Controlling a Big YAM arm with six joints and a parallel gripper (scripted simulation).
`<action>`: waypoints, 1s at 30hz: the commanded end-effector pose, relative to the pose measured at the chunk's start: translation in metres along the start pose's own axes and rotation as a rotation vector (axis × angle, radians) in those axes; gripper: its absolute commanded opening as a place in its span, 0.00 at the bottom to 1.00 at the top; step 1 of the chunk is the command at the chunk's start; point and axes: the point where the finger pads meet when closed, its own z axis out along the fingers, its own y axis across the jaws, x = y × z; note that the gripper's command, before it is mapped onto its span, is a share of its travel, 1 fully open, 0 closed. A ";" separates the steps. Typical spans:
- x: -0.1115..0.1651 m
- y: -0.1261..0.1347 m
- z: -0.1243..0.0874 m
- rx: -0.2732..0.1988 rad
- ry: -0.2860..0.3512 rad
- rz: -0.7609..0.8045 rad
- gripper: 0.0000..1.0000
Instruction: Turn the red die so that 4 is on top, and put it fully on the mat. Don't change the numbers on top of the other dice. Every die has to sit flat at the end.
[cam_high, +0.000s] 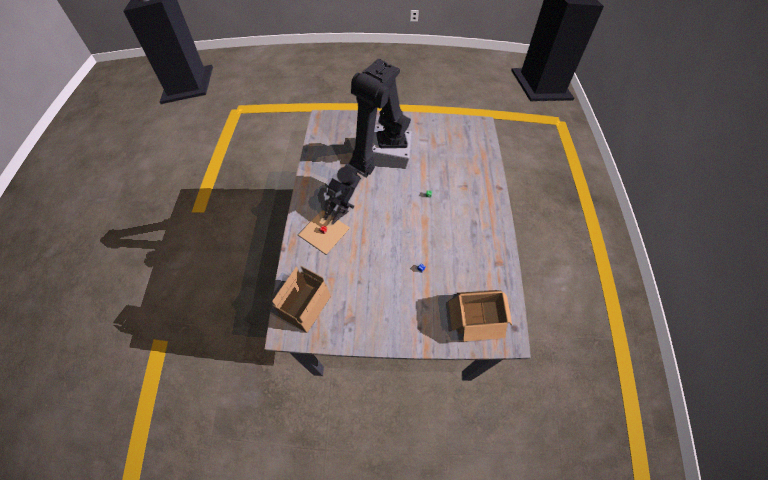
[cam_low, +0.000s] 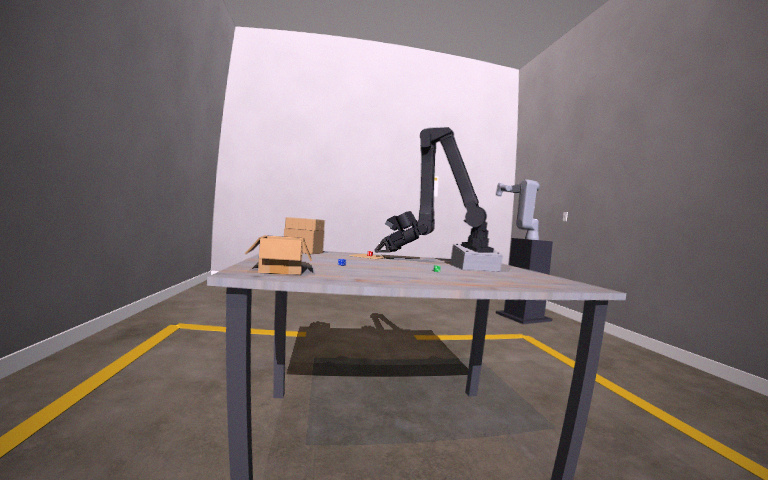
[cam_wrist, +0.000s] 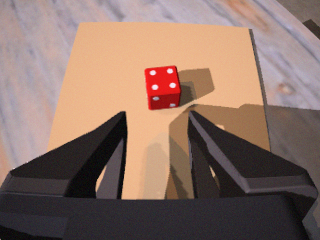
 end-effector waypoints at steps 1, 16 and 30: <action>-0.018 -0.005 -0.008 0.006 -0.046 -0.003 0.34; -0.030 -0.005 -0.019 0.008 -0.021 -0.005 0.34; -0.067 -0.005 -0.035 0.008 -0.029 -0.002 0.34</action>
